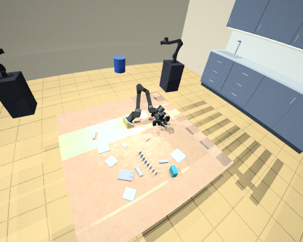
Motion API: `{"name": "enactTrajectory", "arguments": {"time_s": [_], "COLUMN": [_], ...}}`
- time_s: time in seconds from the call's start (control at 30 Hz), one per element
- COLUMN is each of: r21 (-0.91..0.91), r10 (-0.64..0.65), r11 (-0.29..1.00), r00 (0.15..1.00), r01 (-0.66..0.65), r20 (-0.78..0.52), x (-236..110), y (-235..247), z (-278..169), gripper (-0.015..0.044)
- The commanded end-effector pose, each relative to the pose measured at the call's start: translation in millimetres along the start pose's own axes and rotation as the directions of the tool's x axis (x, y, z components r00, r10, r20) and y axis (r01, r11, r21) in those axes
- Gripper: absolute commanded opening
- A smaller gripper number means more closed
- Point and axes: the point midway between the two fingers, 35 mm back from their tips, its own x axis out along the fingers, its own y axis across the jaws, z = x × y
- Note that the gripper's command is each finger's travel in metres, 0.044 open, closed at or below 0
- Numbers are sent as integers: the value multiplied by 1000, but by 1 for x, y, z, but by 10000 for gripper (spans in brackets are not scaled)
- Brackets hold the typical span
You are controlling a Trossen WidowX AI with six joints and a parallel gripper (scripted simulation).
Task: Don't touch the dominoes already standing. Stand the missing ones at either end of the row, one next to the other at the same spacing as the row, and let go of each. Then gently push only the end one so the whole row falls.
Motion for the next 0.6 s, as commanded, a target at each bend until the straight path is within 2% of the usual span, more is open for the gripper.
{"name": "enactTrajectory", "arguments": {"time_s": [0.0,0.57], "r21": [-3,-5], "r10": [-4,-3], "r11": [1000,1000], "r00": [1000,1000], "r01": [4,3], "r20": [-1,-4], "x": [1,4], "y": [0,0], "z": [-8,-47], "gripper": [107,107]}}
